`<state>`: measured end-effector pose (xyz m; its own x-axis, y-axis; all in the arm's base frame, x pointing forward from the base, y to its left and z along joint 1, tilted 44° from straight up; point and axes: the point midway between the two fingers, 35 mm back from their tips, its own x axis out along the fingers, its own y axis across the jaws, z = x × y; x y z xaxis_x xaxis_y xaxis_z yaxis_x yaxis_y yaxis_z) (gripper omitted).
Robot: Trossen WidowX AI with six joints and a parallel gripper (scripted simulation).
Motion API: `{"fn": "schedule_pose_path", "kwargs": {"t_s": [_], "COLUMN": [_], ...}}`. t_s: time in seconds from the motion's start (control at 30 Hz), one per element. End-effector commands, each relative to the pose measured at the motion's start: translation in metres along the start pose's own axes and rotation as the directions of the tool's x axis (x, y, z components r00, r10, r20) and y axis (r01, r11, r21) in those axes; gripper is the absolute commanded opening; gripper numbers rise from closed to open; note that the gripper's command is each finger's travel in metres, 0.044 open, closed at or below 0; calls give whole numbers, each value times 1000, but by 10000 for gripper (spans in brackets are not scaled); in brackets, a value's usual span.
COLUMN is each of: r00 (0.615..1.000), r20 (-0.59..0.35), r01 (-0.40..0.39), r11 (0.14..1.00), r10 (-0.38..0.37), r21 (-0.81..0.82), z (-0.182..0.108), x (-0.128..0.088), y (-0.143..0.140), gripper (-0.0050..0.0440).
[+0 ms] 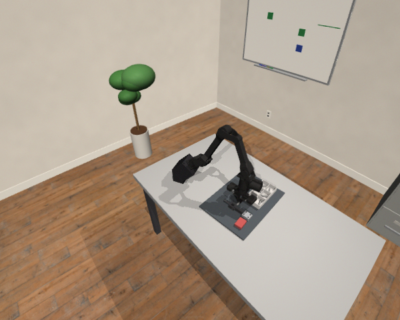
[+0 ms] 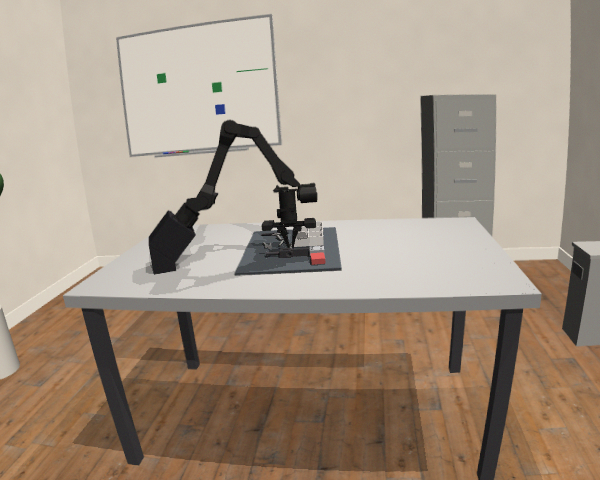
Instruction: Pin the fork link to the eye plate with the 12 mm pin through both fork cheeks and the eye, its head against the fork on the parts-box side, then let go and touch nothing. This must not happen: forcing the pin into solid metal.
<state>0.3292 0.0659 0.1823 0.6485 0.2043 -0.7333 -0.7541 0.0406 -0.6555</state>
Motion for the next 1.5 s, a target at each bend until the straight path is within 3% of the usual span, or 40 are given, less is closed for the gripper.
{"fn": "schedule_pose_path", "kwargs": {"t_s": [0.0,1.47], "r00": [1000,1000], "r20": [0,0], "r01": [-3,-3], "r11": [1000,1000], "r10": [3,3], "r21": [-1,-1], "z": [-2,-20], "x": [1,3], "y": [1,1], "gripper": [13,13]}}
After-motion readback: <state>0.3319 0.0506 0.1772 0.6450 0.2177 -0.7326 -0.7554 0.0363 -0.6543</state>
